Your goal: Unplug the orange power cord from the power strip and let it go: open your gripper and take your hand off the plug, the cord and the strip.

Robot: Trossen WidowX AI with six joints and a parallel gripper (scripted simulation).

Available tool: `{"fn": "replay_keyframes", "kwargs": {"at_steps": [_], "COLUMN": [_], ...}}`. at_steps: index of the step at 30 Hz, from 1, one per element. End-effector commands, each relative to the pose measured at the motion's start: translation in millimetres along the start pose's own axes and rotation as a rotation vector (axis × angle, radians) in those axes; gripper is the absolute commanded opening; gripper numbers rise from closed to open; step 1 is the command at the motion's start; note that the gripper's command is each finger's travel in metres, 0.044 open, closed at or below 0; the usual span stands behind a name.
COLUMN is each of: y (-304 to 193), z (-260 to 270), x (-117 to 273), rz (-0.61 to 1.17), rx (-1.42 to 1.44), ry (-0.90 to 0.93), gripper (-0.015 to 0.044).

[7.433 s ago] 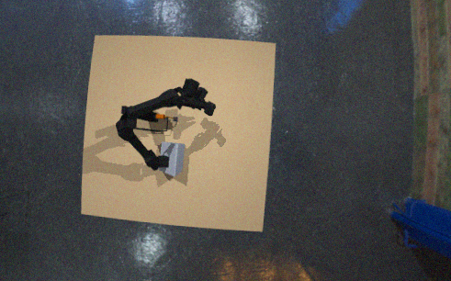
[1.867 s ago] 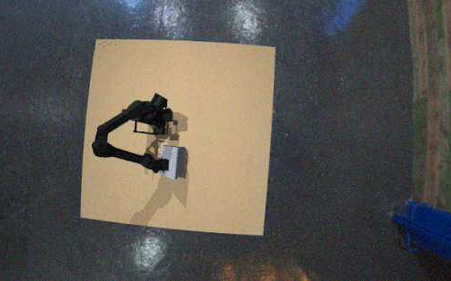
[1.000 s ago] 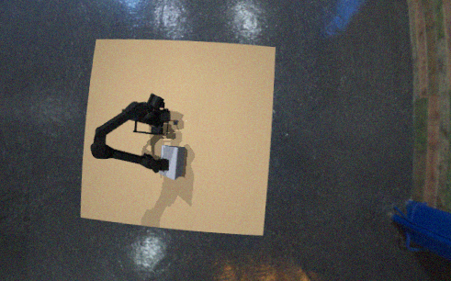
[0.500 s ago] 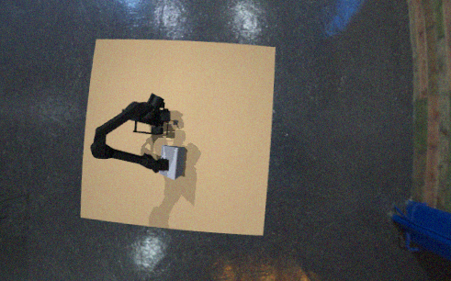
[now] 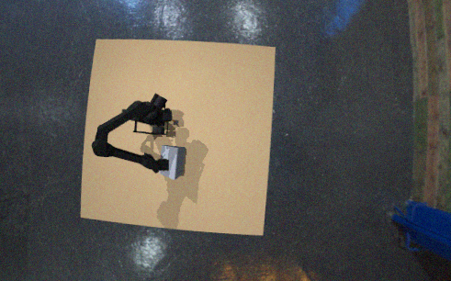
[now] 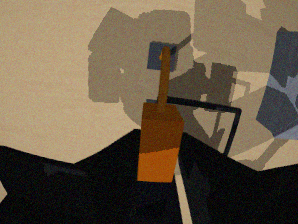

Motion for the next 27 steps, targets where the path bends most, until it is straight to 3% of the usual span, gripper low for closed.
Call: {"fn": "replay_keyframes", "kwargs": {"at_steps": [1,9,22,26,27], "y": [26.6,39.5,26.0,48.9,60.4], "z": [2.3,2.2,1.7,4.4,4.9], "x": [7.1,9.9,4.8,11.2,14.2], "rz": [-0.059,-0.060,-0.053,-0.057,-0.057], "rx": [-0.020,-0.021,-0.024,-0.024,-0.024], "ry": [0.010,0.010,0.009,0.010,0.010], "gripper": [0.0000,0.0000,0.0341,0.0440,0.0440]}}
Point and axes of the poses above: the point midway between the two fingers, 35 mm back from their tips, its own x axis back along the fingers, its own z axis across the jaws, y = z × x, the point moved 2 cm from there along x, back along the fingers, and after that the axes turned 4 degrees about -x, right-handed, at the moved point
